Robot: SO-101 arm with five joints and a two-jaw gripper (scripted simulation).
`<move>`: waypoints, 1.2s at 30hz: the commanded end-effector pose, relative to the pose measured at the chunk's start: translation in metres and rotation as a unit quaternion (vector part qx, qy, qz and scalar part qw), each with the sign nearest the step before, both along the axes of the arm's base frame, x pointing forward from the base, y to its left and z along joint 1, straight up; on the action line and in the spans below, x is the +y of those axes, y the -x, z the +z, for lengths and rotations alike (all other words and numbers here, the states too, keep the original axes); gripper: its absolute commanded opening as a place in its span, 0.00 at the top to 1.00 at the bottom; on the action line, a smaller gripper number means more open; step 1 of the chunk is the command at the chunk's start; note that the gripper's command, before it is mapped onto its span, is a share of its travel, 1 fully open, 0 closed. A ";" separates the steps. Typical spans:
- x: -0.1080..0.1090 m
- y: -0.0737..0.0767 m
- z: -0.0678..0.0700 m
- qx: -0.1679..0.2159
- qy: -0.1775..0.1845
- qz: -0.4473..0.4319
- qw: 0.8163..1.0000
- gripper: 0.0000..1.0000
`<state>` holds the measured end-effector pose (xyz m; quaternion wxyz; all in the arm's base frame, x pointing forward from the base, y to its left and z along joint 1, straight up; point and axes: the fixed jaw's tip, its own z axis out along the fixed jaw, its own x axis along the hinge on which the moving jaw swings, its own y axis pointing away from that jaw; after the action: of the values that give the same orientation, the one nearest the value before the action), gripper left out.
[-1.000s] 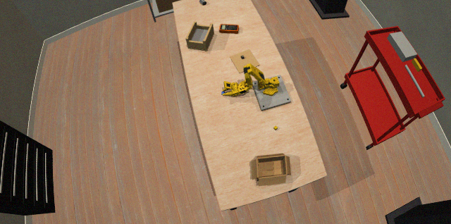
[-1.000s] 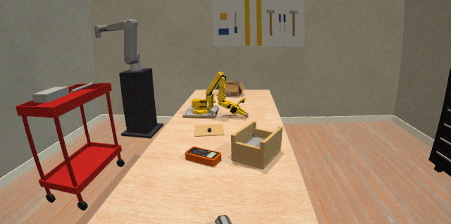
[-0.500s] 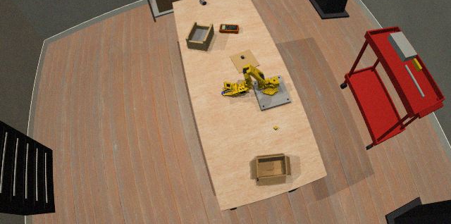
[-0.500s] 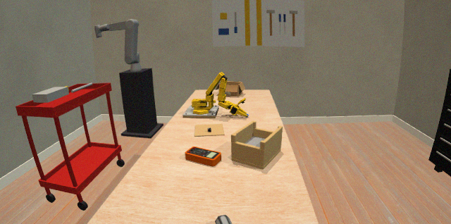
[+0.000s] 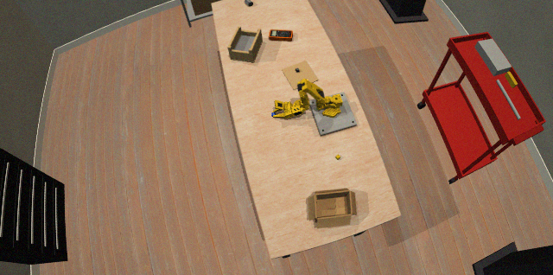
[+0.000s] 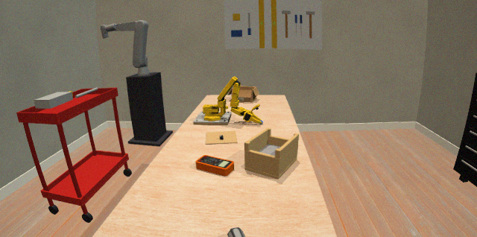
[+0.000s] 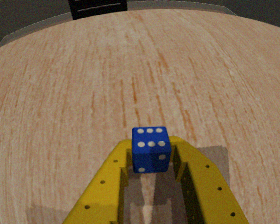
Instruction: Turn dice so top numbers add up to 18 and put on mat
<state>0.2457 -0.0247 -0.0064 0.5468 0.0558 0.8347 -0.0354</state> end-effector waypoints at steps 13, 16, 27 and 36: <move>-0.002 0.000 -0.002 0.000 0.004 -0.001 1.000 1.00; -0.002 0.000 -0.002 0.000 0.004 -0.001 1.000 1.00; -0.002 0.000 -0.002 0.000 0.004 -0.001 1.000 1.00; -0.002 0.000 -0.002 0.000 0.004 -0.001 1.000 0.97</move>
<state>0.2463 -0.0248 -0.0066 0.5495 0.0557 0.8329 -0.0356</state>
